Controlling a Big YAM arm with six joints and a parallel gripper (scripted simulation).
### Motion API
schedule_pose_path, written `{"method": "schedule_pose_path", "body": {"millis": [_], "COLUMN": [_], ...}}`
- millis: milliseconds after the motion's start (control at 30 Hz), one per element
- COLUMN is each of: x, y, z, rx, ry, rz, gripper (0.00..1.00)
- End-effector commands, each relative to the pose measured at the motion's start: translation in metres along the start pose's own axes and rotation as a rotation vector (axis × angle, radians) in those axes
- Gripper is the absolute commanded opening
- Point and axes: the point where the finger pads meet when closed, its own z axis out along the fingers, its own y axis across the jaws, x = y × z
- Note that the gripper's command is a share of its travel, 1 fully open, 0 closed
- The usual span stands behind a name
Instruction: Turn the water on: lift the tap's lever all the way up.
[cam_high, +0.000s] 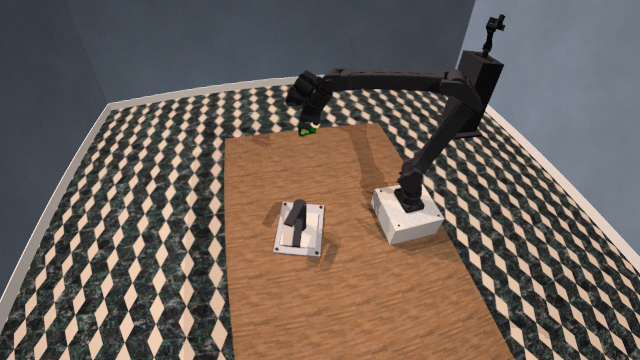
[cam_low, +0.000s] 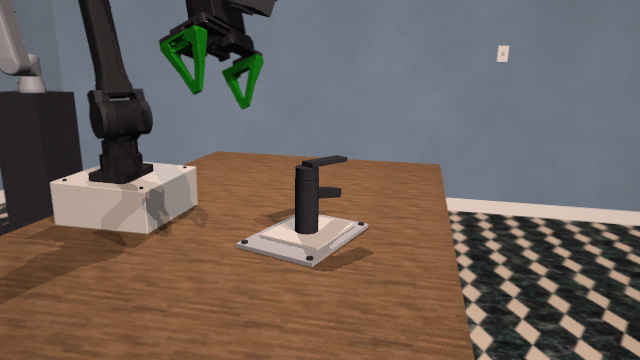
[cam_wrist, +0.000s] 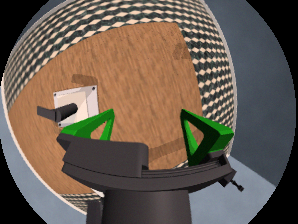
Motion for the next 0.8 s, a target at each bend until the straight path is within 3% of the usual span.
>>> {"method": "schedule_pose_path", "body": {"millis": [0,33,67,200,233,333,367,467,500,600,633,733,767], "x": [-0.028,-0.028,-0.035,-0.035,-0.042,-0.042,-0.047,-0.047,-0.05,-0.05,-0.052,-0.052,-0.053], "y": [0.009,0.009,0.036,0.036,0.062,0.062,0.088,0.088,0.113,0.113,0.137,0.137,0.16], "z": [-0.007,-0.007,-0.004,-0.004,-0.003,-0.003,-0.002,-0.002,-0.002,-0.002,-0.002,-0.002,-0.003], "rx": [-0.016,-0.016,-0.058,-0.058,-0.097,-0.097,-0.134,-0.134,-0.169,-0.169,-0.202,-0.202,-0.233], "ry": [-0.023,-0.023,-0.008,-0.008,0.007,0.007,0.02,0.02,0.032,0.032,0.043,0.043,0.053], "rz": [-0.07,-0.07,-0.164,-0.164,-0.254,-0.254,-0.343,-0.343,-0.428,-0.428,-0.51,-0.51,-0.588], "gripper": [1.0,1.0,1.0,1.0,1.0,1.0,1.0,1.0,1.0,1.0,1.0,1.0,1.0]}}
